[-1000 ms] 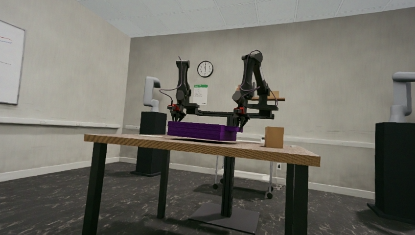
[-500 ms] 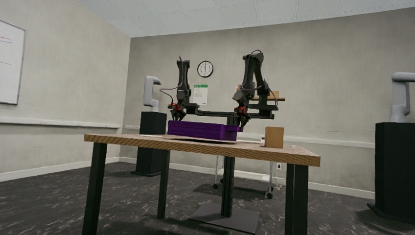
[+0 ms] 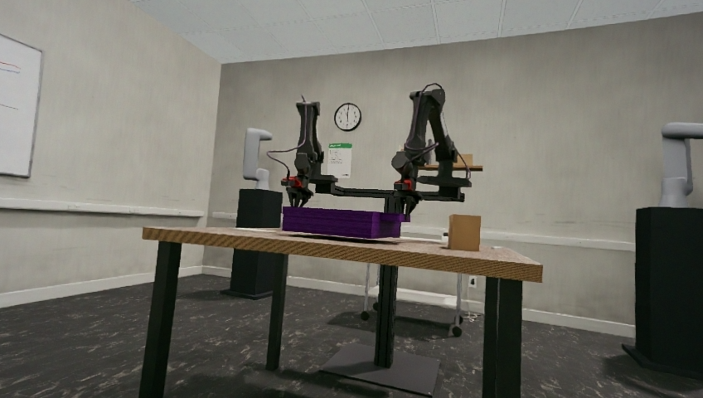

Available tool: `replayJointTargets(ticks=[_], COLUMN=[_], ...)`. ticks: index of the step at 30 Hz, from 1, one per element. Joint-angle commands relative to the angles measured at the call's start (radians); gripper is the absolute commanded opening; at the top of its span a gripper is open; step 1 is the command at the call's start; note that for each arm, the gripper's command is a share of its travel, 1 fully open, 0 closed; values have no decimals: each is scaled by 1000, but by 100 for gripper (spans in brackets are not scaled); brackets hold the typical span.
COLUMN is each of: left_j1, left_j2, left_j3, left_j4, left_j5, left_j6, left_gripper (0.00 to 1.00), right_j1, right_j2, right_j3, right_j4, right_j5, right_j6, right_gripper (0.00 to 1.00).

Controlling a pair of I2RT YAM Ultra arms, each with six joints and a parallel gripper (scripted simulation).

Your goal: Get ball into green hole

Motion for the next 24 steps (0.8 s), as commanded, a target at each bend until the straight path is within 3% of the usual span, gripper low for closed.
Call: replayJointTargets(ticks=[1,2,3,6,9,10,12,14,18,24], left_j1=[-7,17,24,37,37,35,11,0,-22,-18], left_j2=[-76,-65,-67,-33,-32,12,-40,-63,-77,-99], left_j3=[47,47,33,-14,4,-21,27,-37,-42,-17], left_j4=[-62,-28,43,117,81,141,14,105,91,79], left_j5=[-64,-11,-2,22,-1,42,-15,-46,-87,-88], left_j6=[17,34,40,48,40,44,13,8,5,11], left_gripper=[0,0,0,0,0,0,0,0,0,0], right_j1=[-15,12,21,42,41,47,14,12,-1,11], right_j2=[-31,-51,-62,-80,-78,-85,-85,-71,-4,-50], right_j3=[62,63,54,50,53,37,58,-37,-29,-3], right_j4=[28,-42,-4,22,20,12,-13,108,171,167], right_j5=[-23,36,55,92,71,113,39,47,-2,14], right_j6=[-6,21,30,46,31,43,5,3,-6,12], right_gripper=[0,0,0,0,0,0,0,0,0,0])
